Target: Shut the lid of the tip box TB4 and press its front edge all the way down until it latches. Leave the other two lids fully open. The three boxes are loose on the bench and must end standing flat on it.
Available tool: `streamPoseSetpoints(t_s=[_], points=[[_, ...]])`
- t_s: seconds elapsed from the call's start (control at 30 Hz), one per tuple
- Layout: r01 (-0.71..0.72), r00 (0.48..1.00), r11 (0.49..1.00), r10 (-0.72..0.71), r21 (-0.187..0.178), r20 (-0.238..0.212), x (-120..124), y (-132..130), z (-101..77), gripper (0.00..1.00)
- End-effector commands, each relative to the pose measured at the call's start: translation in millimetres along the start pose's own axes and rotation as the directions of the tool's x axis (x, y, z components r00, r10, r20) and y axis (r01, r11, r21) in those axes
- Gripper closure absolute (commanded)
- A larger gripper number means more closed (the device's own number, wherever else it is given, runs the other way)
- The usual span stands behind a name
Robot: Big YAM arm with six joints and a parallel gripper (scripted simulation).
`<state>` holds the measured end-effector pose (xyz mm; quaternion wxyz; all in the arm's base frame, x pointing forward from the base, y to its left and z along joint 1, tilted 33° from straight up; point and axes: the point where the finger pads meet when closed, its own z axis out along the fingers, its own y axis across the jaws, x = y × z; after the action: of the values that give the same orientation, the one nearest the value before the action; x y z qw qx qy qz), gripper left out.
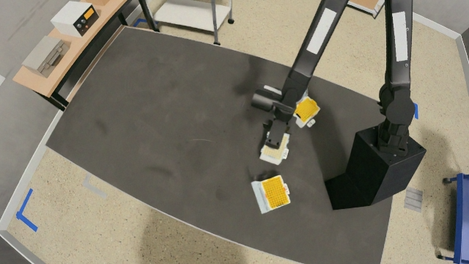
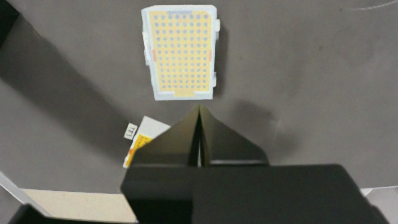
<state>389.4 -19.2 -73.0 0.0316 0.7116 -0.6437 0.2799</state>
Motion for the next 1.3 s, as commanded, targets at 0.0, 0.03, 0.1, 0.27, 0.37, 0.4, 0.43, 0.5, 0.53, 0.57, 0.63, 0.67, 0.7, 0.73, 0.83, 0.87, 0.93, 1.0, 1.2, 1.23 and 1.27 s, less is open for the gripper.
streamPoseSetpoints(t_s=[0.0,0.03,0.1,0.27,0.37,0.4,0.43,0.5,0.53,0.57,0.63,0.67,0.7,0.73,0.83,0.87,0.93,1.0,1.2,1.23,1.27], points=[[-0.004,1.000,1.000,0.004,0.007,0.001,-0.7,-4.3,-1.0,1.00],[-0.004,1.000,1.000,0.004,0.007,0.001,-0.7,-4.3,-1.0,1.00],[-0.004,1.000,1.000,0.004,0.007,0.001,-0.7,-4.3,-1.0,1.00],[-0.004,1.000,1.000,0.004,0.007,0.001,-0.7,-4.3,-1.0,1.00],[-0.004,1.000,1.000,0.004,0.007,0.001,-0.7,-4.3,-1.0,1.00],[-0.004,1.000,1.000,0.004,0.007,0.001,-0.7,-4.3,-1.0,1.00],[-0.004,1.000,1.000,0.004,0.007,0.001,-0.7,-4.3,-1.0,1.00],[-0.004,1.000,1.000,0.004,0.007,0.001,-0.7,-4.3,-1.0,1.00],[-0.004,1.000,1.000,0.004,0.007,0.001,-0.7,-4.3,-1.0,1.00],[-0.004,1.000,1.000,0.004,0.007,0.001,-0.7,-4.3,-1.0,1.00],[-0.004,1.000,1.000,0.004,0.007,0.001,-0.7,-4.3,-1.0,1.00],[-0.004,1.000,1.000,0.004,0.007,0.001,-0.7,-4.3,-1.0,1.00],[-0.004,1.000,1.000,0.004,0.007,0.001,-0.7,-4.3,-1.0,1.00],[-0.004,1.000,1.000,0.004,0.007,0.001,-0.7,-4.3,-1.0,1.00],[0.002,1.000,1.000,-0.002,-0.013,-0.002,1.8,10.1,11.7,1.00],[0.002,1.000,1.000,-0.002,-0.013,-0.002,1.8,10.1,11.7,1.00],[0.002,1.000,1.000,-0.002,-0.013,-0.001,1.6,11.8,13.7,1.00],[0.002,1.000,1.000,-0.002,-0.013,0.000,1.5,15.1,17.8,1.00],[0.002,1.000,1.000,-0.002,-0.015,0.000,1.3,25.9,30.1,1.00],[0.003,1.000,1.000,-0.003,-0.015,0.001,1.3,27.9,32.2,1.00],[0.003,1.000,1.000,-0.003,-0.015,0.001,1.3,29.9,34.2,1.00]])
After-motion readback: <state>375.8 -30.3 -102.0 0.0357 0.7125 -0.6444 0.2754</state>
